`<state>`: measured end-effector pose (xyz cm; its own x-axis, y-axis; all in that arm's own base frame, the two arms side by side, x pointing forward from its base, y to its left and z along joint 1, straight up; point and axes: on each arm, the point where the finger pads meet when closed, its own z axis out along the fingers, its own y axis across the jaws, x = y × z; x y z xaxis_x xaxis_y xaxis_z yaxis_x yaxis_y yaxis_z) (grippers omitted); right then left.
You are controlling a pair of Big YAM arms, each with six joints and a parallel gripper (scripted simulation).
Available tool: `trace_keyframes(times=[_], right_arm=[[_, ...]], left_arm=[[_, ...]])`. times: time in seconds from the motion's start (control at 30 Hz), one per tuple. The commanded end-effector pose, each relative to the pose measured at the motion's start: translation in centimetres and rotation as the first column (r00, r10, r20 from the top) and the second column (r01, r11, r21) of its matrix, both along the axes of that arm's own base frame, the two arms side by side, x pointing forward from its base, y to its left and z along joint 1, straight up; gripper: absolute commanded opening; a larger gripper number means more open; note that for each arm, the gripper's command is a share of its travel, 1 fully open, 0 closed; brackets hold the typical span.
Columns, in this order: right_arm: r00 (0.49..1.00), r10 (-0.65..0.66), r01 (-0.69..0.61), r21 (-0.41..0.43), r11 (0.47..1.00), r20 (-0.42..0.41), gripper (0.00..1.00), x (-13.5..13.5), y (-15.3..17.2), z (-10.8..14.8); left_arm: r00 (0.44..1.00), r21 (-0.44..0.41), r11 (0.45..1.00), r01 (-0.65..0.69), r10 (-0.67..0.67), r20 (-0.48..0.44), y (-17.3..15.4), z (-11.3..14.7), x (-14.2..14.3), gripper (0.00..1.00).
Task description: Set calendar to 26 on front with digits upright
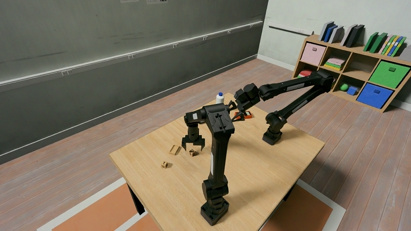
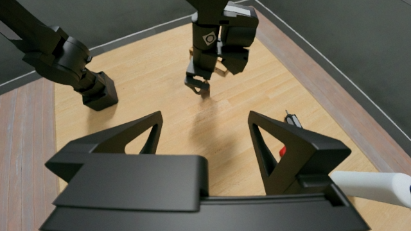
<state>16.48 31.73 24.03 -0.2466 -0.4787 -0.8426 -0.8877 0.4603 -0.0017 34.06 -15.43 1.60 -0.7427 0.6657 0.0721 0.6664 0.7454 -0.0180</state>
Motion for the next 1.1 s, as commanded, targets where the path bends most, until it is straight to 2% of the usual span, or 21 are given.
trace_keyframes(times=[0.0, 0.13, 0.27, 0.33, 0.37, 0.53, 0.63, 0.83, 0.9, 0.97, 1.07], right_arm=[[1.000, -0.003, 0.003, 0.030, 1.000, 0.014, 1.00, 0.4, 0.6, 2.0], [1.000, -0.003, 0.003, 0.030, 1.000, 0.014, 1.00, 0.4, 0.6, 2.0], [1.000, -0.003, 0.003, 0.030, 1.000, 0.014, 1.00, 0.4, 0.6, 2.0], [1.000, -0.003, 0.003, 0.030, 1.000, 0.014, 1.00, 0.4, 0.6, 2.0], [1.000, -0.003, 0.003, 0.030, 1.000, 0.014, 1.00, 0.4, 0.6, 2.0], [1.000, -0.003, 0.003, 0.030, 1.000, 0.014, 1.00, 0.4, 0.6, 2.0], [1.000, -0.003, 0.003, 0.030, 1.000, 0.014, 1.00, 0.4, 0.6, 2.0], [1.000, -0.003, 0.003, 0.030, 1.000, 0.014, 1.00, 0.4, 0.6, 2.0], [1.000, -0.003, 0.003, 0.030, 1.000, 0.014, 1.00, 0.4, 0.6, 2.0], [1.000, -0.003, 0.003, 0.030, 1.000, 0.014, 1.00, 0.4, 0.6, 2.0], [1.000, -0.003, 0.003, 0.030, 1.000, 0.014, 1.00, 0.4, 0.6, 2.0]], left_arm=[[0.967, -0.004, 0.967, -0.253, 0.253, 0.014, 0.2, 0.9, 2.5, 1.00], [0.906, -0.008, 0.906, -0.423, 0.423, -0.006, 0.7, 0.9, 2.9, 1.00], [0.811, -0.004, 0.811, -0.584, 0.584, -0.028, 1.1, 0.9, 3.3, 1.00], [0.811, -0.004, 0.811, -0.584, 0.584, -0.028, 1.1, 0.9, 3.3, 1.00], [0.782, 0.000, 0.783, -0.622, 0.622, -0.030, 1.3, 0.9, 3.4, 1.00], [0.595, 0.019, 0.597, -0.802, 0.801, -0.064, 1.9, 1.0, 4.0, 1.00], [0.482, 0.036, 0.486, -0.873, 0.873, -0.077, 2.3, 1.0, 4.3, 1.00], [0.221, 0.082, 0.229, -0.970, 0.971, -0.096, 3.1, 1.1, 4.9, 1.00], [0.221, 0.082, 0.229, -0.970, 0.971, -0.096, 3.1, 1.1, 4.9, 1.00], [0.129, 0.101, 0.139, -0.985, 0.987, -0.099, 3.3, 1.1, 5.1, 1.00], [0.029, 0.123, 0.042, -0.992, 0.994, -0.106, 3.7, 1.2, 5.4, 1.00]])
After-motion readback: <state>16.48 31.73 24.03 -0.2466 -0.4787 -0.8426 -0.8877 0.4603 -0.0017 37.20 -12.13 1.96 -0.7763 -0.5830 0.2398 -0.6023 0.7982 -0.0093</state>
